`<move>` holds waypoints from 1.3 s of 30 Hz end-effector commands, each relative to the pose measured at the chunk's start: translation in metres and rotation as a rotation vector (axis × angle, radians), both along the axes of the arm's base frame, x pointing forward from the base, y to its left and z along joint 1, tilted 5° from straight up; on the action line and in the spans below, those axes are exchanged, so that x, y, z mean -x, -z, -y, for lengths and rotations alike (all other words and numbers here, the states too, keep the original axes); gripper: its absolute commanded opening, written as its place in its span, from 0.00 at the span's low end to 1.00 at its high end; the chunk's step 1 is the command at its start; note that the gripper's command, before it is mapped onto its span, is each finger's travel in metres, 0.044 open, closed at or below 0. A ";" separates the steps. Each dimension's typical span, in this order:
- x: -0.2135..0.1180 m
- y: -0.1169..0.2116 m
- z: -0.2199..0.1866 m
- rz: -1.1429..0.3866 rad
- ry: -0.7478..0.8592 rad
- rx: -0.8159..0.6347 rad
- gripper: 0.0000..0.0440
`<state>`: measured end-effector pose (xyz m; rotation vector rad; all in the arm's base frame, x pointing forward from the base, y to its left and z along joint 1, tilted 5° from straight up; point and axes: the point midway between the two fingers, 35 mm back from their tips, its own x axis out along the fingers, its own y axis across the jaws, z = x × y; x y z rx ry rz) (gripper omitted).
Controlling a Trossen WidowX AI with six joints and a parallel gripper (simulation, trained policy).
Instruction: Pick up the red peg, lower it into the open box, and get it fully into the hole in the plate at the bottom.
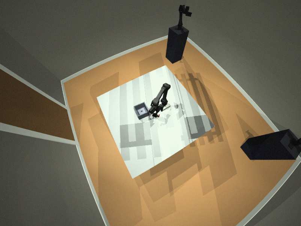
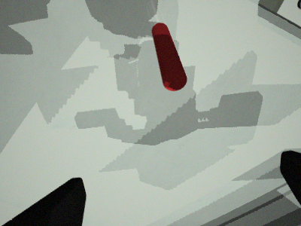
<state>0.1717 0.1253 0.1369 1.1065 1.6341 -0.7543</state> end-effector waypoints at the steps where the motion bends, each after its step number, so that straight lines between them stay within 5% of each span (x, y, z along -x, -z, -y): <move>1: 0.006 0.014 0.004 -0.044 0.016 0.038 1.00; 20: 0.014 0.071 0.014 -0.113 0.091 0.130 0.94; 24: 0.012 0.081 0.013 -0.106 0.097 0.130 0.78; 36: 0.005 0.098 0.008 -0.100 0.063 0.117 0.10; 39: 0.003 0.097 0.007 -0.093 0.057 0.102 0.02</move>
